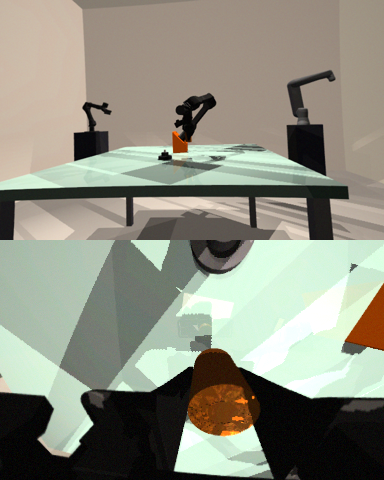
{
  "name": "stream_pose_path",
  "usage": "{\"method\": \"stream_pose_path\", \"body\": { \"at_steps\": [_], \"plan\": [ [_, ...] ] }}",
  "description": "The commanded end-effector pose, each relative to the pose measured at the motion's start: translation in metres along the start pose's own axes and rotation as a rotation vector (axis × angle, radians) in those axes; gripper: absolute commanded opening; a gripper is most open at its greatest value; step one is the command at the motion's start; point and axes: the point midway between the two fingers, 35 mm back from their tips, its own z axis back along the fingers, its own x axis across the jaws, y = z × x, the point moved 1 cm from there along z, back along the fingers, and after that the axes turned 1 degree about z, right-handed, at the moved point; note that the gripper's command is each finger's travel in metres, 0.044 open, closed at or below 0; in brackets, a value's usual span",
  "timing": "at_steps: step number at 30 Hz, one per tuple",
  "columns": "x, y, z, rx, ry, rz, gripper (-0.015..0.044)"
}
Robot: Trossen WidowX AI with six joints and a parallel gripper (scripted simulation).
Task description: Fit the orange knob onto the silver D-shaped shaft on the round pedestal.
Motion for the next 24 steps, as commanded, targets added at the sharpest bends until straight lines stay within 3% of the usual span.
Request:
{"method": "stream_pose_path", "body": {
  "at_steps": [1,9,24],
  "plan": [
    [0.0,-0.002,0.013,-0.003,-0.003,0.004,0.0],
    [0.0,-0.001,0.036,0.003,-0.004,0.004,0.0],
    [0.002,-0.04,0.025,0.0,-0.003,0.004,0.0]
  ]
}}
